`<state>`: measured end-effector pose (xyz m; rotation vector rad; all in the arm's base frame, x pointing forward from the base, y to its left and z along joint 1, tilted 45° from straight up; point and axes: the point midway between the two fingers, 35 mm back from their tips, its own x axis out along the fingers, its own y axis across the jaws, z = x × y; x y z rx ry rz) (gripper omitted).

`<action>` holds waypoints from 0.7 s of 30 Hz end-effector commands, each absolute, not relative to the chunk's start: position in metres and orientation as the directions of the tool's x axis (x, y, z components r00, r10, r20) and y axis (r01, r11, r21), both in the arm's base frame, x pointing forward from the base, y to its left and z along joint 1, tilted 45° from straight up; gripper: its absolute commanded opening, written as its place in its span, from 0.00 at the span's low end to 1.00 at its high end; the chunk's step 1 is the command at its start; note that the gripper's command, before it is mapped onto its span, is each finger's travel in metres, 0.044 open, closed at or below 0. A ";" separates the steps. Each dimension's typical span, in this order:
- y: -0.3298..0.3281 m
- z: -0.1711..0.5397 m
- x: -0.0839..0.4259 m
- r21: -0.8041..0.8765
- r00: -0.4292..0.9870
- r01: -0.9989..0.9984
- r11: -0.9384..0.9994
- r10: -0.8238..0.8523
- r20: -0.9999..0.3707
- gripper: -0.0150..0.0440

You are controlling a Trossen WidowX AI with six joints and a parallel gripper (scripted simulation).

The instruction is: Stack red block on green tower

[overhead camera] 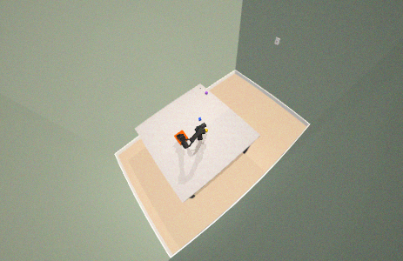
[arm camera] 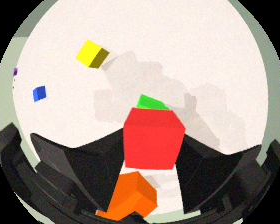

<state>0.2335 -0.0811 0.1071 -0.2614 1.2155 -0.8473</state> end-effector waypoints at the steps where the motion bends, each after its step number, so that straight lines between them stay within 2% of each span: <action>1: -0.082 0.106 0.233 -0.602 0.095 0.427 0.675 -0.695 -0.713 0.25; 15: -0.081 0.107 0.233 -0.601 0.095 0.427 0.675 -0.695 -0.713 0.25; 21: -0.081 0.106 0.234 -0.598 0.095 0.430 0.676 -0.693 -0.715 0.52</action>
